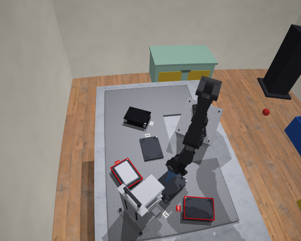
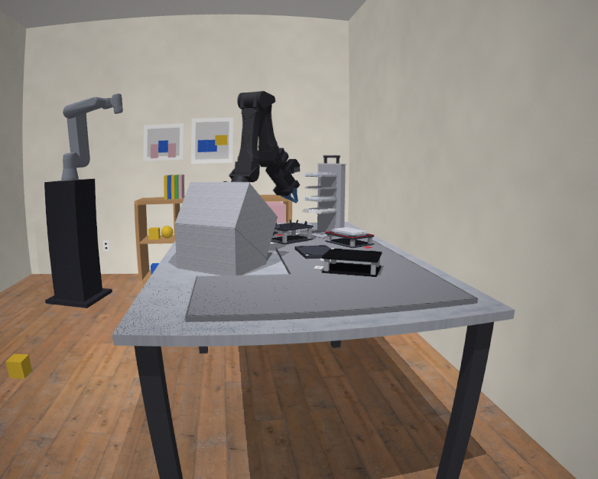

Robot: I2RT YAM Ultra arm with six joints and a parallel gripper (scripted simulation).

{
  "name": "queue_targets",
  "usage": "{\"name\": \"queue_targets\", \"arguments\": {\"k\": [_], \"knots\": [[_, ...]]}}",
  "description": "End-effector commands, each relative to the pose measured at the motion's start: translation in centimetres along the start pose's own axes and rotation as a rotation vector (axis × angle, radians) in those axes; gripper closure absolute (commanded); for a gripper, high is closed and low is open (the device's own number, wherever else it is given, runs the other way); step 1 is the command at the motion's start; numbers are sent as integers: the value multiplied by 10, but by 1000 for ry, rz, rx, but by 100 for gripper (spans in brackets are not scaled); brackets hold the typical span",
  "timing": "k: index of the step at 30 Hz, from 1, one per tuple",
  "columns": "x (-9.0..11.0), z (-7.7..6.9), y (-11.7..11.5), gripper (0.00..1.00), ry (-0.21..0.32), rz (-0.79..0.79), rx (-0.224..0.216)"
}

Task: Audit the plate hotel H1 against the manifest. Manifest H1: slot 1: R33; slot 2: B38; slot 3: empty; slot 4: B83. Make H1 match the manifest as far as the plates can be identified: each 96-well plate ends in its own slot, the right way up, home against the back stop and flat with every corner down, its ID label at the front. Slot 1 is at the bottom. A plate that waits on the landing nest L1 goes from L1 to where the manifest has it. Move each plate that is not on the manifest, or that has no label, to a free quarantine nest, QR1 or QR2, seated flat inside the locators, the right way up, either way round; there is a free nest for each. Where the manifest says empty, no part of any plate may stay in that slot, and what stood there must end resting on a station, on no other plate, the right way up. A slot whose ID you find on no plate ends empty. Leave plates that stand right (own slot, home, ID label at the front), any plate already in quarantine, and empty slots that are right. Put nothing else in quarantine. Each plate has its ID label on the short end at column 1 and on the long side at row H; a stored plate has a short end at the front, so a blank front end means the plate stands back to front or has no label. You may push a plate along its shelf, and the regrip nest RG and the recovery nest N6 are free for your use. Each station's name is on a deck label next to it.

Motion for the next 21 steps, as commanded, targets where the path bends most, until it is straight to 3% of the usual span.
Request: {"name": "queue_targets", "arguments": {"k": [1,10,21], "knots": [[-4,-9,0,100,-35,15,3],[1,-17,2,100,-40,16,2],[23,-30,2,100,-14,8,7]]}}
Point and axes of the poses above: the point where the finger pads meet when closed, its own z axis out along the fingers, its own y axis across the jaws, x = y × z, the point moved 2 cm from there along -z, back along the fingers, and after that the axes turned 8 degrees about -z, right-handed, at the moved point
